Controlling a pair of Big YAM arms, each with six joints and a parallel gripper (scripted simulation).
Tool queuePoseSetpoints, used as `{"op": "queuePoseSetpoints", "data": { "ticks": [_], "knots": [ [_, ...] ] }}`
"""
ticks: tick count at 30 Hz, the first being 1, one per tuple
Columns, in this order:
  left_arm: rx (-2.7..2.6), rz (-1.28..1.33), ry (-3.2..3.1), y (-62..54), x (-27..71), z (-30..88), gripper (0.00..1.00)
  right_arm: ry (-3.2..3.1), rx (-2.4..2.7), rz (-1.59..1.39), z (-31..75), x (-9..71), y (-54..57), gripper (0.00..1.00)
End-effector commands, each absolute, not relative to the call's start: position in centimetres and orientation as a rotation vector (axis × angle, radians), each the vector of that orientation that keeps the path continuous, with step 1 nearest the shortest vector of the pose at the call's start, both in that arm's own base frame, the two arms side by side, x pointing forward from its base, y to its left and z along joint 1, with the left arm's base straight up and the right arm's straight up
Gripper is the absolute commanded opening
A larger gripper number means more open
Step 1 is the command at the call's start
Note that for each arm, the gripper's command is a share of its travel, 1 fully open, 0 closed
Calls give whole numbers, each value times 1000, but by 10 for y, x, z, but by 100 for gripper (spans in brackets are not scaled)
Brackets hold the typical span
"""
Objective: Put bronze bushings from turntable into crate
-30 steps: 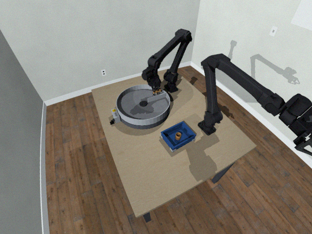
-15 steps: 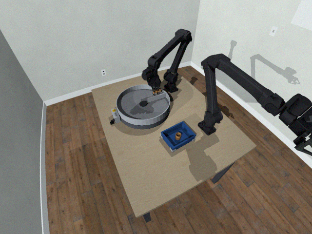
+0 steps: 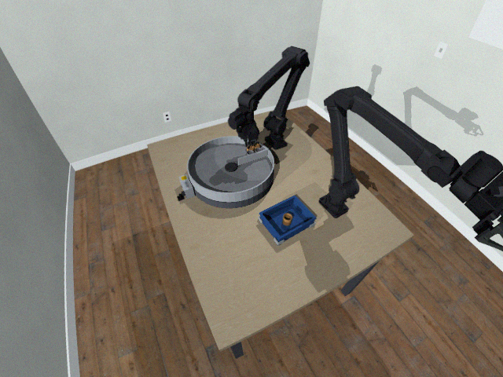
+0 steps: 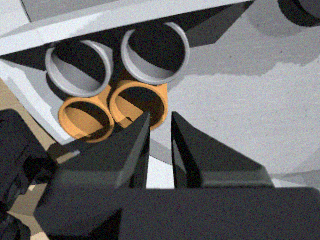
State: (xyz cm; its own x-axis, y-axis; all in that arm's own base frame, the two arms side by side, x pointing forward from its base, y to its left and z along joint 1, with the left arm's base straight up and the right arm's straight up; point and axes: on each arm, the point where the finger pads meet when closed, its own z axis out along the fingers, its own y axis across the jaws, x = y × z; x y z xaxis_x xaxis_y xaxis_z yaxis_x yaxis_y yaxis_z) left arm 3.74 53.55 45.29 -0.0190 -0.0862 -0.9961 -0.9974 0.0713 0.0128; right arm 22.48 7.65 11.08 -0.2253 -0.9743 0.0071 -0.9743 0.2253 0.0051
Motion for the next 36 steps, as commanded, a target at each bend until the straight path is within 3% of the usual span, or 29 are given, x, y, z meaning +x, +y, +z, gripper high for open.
{"op": "queuePoseSetpoints", "data": {
  "ticks": [1,36],
  "knots": [
    [-1162,1162,1238,544,35,501,100,-2505,1986,29,130,247,82,15],
    [-1162,1162,1238,544,35,501,100,-2468,1956,1,109,232,77,15]
  ]
}}
